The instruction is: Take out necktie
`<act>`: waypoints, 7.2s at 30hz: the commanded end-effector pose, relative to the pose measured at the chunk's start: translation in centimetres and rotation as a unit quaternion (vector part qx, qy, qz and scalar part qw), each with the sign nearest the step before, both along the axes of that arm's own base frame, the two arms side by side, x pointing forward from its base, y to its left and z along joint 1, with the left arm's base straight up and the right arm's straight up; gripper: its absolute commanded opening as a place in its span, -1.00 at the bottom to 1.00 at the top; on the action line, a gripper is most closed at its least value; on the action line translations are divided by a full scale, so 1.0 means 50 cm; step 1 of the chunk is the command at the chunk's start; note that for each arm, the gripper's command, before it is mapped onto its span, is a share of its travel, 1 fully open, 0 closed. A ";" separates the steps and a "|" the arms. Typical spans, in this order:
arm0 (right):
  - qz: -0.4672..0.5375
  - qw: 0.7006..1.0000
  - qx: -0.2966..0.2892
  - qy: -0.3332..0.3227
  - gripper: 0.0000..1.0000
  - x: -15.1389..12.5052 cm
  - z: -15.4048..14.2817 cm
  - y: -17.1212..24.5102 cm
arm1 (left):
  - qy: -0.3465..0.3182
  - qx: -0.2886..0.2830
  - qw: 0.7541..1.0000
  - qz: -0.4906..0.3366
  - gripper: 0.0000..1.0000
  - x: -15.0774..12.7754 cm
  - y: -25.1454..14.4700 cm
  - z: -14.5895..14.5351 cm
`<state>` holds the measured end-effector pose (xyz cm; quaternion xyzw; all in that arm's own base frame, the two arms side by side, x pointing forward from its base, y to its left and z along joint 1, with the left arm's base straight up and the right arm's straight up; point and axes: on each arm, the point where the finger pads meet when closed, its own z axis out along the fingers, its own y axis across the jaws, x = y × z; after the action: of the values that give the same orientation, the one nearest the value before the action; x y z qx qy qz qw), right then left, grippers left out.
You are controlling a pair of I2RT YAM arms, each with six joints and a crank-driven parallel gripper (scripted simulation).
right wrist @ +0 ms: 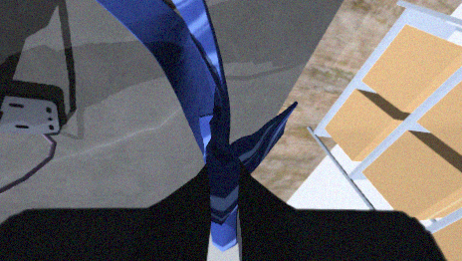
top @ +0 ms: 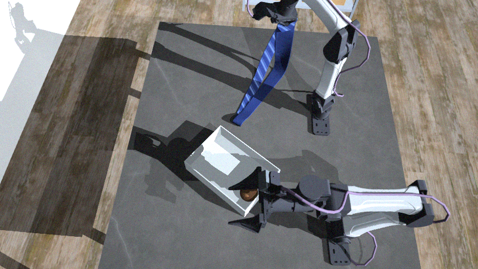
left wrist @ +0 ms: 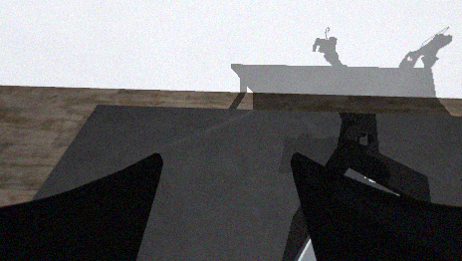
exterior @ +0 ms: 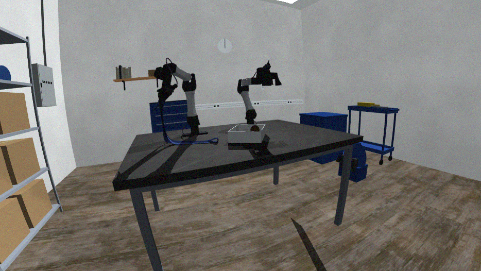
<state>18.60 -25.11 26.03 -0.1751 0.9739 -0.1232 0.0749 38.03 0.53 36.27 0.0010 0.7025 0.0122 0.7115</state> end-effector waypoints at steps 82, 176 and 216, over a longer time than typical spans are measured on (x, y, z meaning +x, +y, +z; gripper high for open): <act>0.006 0.981 0.150 0.123 -0.17 -0.052 -0.485 -0.026 | 0.000 0.000 1.000 0.000 1.00 0.000 0.000 0.000; -0.004 0.985 0.172 0.007 1.00 0.028 -0.216 0.040 | 0.000 0.000 1.000 0.000 1.00 0.000 0.000 0.000; -0.045 0.890 0.232 -0.390 1.00 0.264 0.011 0.330 | 0.000 0.000 1.000 0.000 1.00 0.000 0.000 0.000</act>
<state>30.20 -8.69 25.49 -0.0808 0.8937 0.0655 0.4364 38.03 0.53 36.27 0.0010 0.7025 0.0122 0.7115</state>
